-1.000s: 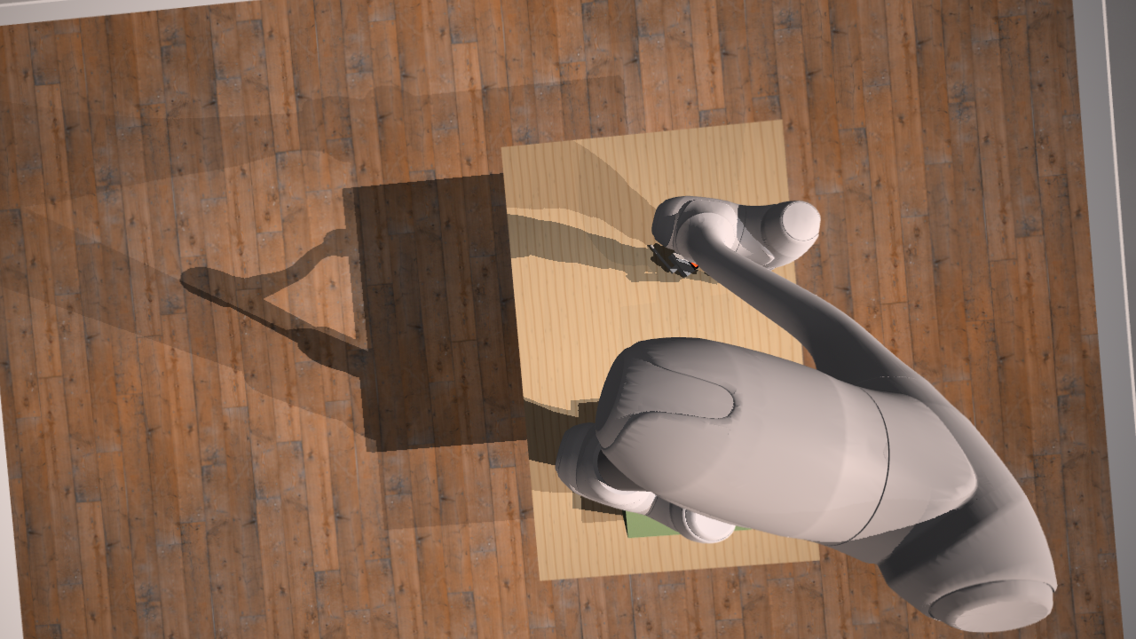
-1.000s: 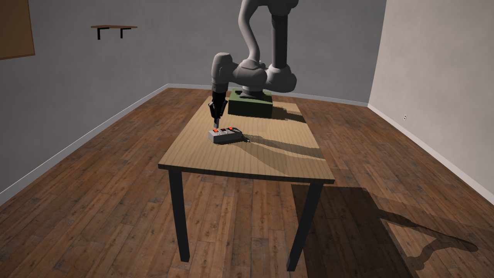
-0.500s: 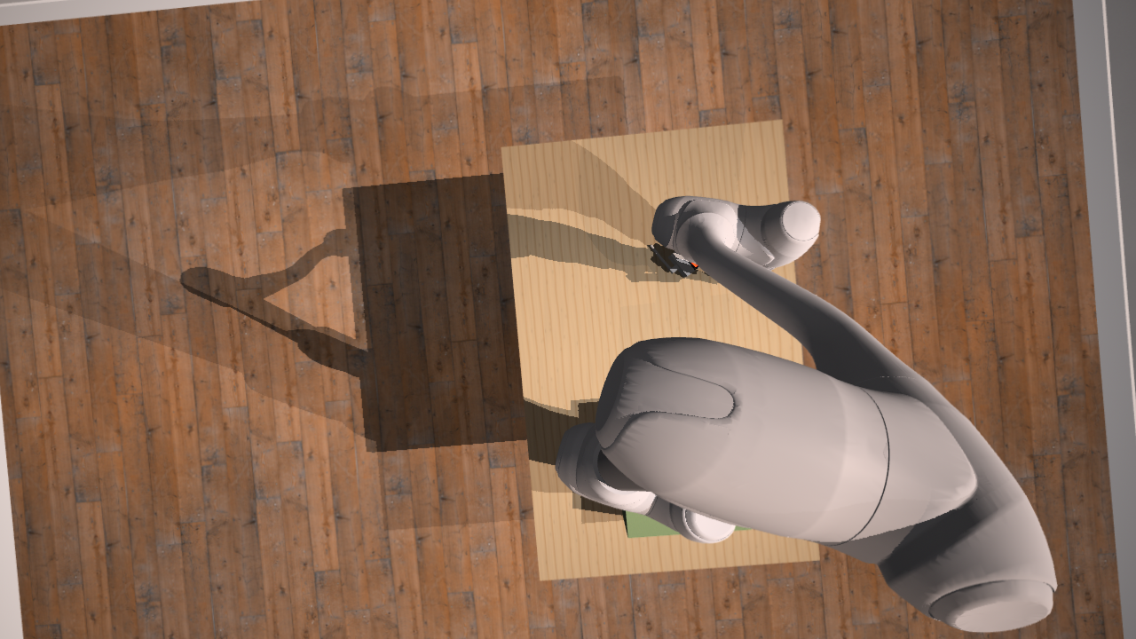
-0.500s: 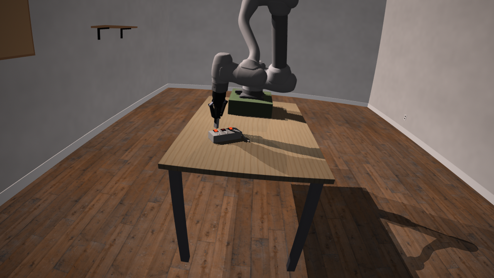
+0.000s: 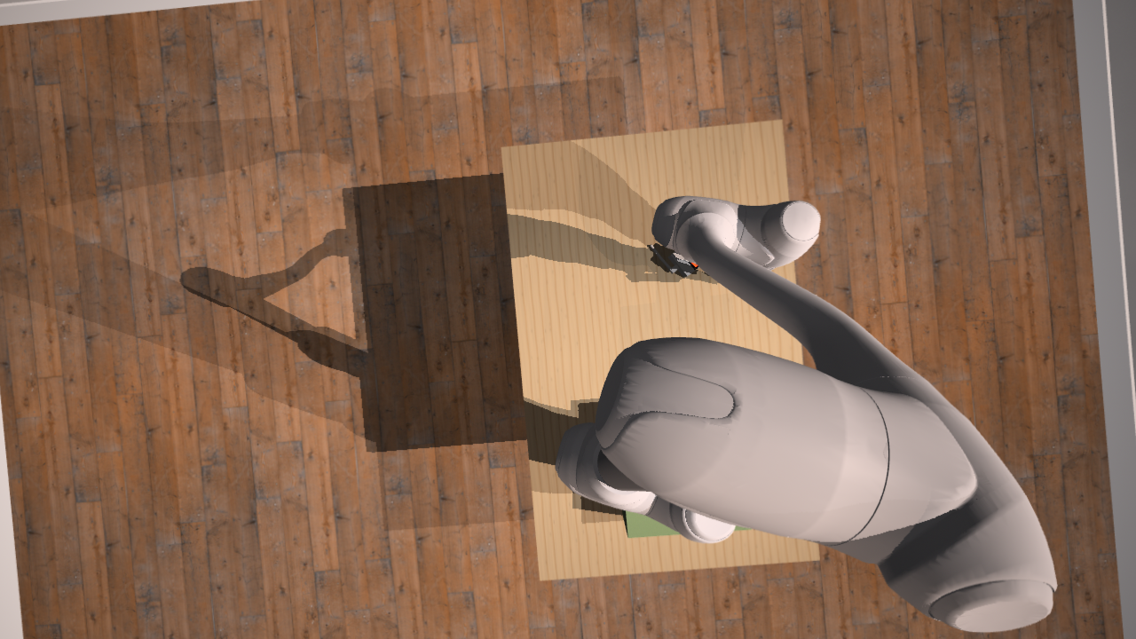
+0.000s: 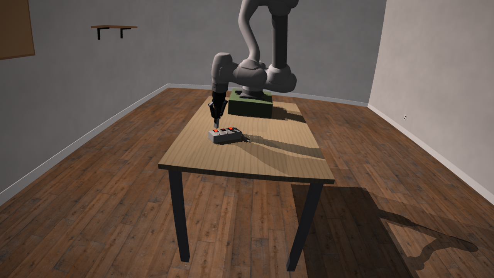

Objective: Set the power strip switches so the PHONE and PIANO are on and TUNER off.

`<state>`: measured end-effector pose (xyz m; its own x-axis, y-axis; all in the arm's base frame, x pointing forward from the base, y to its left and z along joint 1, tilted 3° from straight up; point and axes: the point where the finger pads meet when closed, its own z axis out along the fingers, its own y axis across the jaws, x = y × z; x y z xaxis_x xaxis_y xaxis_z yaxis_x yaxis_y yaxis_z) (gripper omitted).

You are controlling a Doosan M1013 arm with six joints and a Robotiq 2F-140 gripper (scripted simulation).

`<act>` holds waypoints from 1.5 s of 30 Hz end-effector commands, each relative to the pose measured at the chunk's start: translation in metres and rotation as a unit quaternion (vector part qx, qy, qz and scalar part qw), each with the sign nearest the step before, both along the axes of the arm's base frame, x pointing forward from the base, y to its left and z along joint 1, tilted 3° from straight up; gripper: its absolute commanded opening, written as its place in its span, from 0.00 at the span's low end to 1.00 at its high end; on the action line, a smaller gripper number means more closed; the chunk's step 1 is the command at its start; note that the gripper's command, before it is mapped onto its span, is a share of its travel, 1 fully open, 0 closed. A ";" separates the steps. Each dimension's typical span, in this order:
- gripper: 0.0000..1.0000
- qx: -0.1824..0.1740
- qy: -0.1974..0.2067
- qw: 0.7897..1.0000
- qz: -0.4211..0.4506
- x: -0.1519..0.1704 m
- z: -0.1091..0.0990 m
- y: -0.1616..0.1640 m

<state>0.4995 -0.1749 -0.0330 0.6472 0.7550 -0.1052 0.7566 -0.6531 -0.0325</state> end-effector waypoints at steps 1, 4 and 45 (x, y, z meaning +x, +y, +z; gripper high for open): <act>0.00 0.000 0.000 1.000 0.000 0.000 0.000 0.000; 0.00 0.000 0.000 1.000 0.000 0.000 0.000 0.000; 0.00 0.000 0.000 1.000 0.000 -0.005 0.090 -0.001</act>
<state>0.4942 -0.1762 0.0567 0.6473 0.7550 -0.1052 0.7565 -0.6531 -0.0324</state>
